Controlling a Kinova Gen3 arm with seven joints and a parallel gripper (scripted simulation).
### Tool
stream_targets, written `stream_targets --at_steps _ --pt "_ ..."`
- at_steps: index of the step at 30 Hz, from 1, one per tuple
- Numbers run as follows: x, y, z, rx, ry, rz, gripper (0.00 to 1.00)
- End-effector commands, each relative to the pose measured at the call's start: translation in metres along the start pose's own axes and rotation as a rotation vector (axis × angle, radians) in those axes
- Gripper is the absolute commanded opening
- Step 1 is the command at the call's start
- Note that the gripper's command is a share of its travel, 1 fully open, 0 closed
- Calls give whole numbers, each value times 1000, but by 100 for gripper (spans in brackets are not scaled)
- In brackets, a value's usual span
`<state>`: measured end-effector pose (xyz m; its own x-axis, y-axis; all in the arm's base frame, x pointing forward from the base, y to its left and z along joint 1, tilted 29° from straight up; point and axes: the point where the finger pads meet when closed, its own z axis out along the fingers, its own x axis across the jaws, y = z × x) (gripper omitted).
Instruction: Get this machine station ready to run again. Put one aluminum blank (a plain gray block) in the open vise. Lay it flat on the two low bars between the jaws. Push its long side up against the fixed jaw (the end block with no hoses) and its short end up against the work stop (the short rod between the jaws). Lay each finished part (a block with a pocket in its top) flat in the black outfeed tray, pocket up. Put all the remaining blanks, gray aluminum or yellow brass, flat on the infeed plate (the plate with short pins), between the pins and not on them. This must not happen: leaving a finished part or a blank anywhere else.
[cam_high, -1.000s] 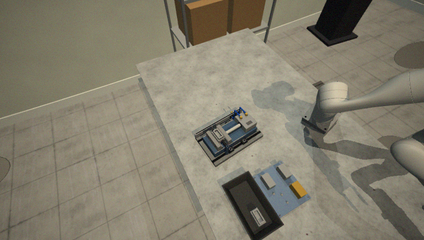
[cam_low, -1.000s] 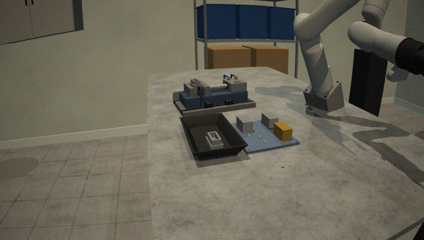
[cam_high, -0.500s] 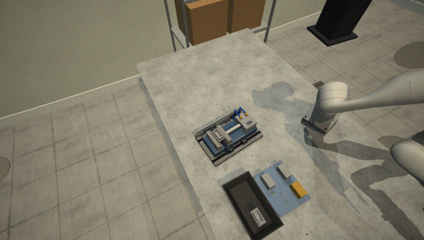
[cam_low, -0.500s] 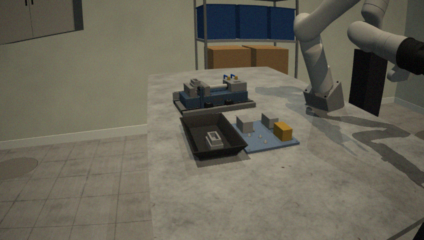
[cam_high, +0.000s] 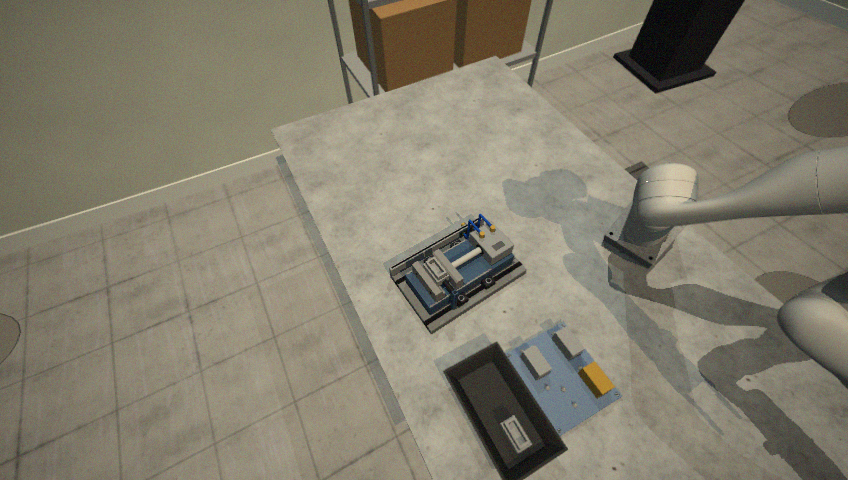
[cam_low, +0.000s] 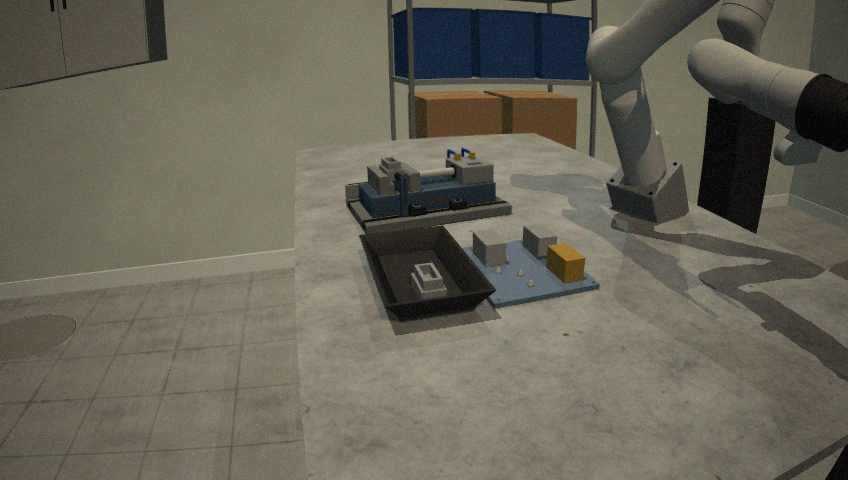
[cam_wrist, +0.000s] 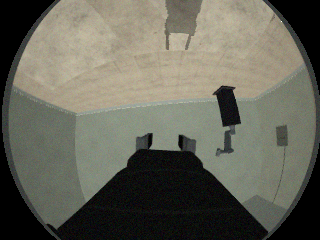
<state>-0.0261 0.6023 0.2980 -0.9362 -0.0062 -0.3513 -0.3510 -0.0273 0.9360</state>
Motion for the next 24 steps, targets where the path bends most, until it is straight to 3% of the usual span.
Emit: stream_targets --at_steps 1,12,24 --pt "-8 1 2 1 -2 -4 100" --pt "-29 -6 10 70 86 -108 100" --pt "-31 -8 10 80 95 -120 100"
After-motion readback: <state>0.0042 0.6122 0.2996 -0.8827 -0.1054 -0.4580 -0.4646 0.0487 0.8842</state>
